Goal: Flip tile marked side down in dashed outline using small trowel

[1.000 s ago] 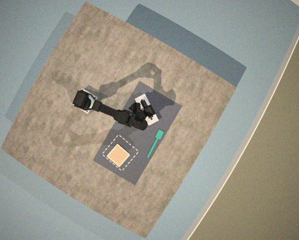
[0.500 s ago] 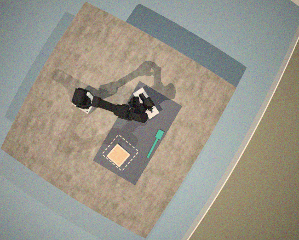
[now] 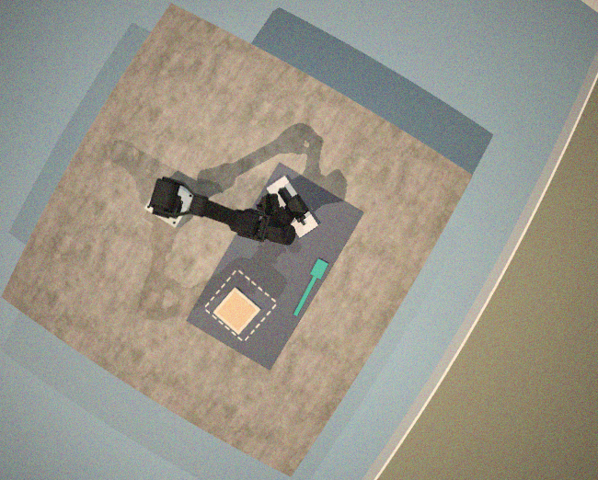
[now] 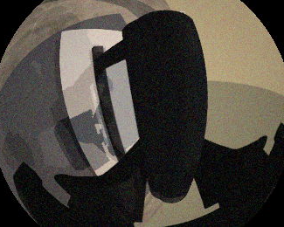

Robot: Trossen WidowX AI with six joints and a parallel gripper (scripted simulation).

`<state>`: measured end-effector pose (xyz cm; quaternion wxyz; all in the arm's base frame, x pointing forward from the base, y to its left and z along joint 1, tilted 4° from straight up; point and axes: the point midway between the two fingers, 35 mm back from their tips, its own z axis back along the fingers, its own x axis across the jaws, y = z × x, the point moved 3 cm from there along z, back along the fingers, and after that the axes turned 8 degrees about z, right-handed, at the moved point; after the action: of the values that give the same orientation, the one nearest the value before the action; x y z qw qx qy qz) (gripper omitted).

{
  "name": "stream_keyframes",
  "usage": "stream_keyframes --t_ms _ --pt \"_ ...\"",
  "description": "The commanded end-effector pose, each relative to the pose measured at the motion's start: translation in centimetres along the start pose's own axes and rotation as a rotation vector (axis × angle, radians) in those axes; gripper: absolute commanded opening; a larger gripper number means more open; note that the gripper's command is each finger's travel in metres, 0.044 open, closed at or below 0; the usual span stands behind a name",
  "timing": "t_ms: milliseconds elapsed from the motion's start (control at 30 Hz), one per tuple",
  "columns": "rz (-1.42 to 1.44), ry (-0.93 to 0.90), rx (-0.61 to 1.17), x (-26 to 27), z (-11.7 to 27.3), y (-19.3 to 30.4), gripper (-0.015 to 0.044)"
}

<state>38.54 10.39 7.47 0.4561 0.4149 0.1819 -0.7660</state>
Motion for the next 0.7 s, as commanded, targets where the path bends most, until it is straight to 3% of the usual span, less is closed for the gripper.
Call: stream_keyframes --t_ms 0,167,533,667 --pt "0.002 0.007 0.003 0.31 -0.41 0.01 0.0" --pt "0.003 0.007 0.003 0.73 -0.75 -0.08 0.0" --pt "0.003 0.007 0.003 0.73 -0.75 -0.08 0.0289" --pt "0.003 0.007 0.003 0.73 -0.75 -0.08 0.03"
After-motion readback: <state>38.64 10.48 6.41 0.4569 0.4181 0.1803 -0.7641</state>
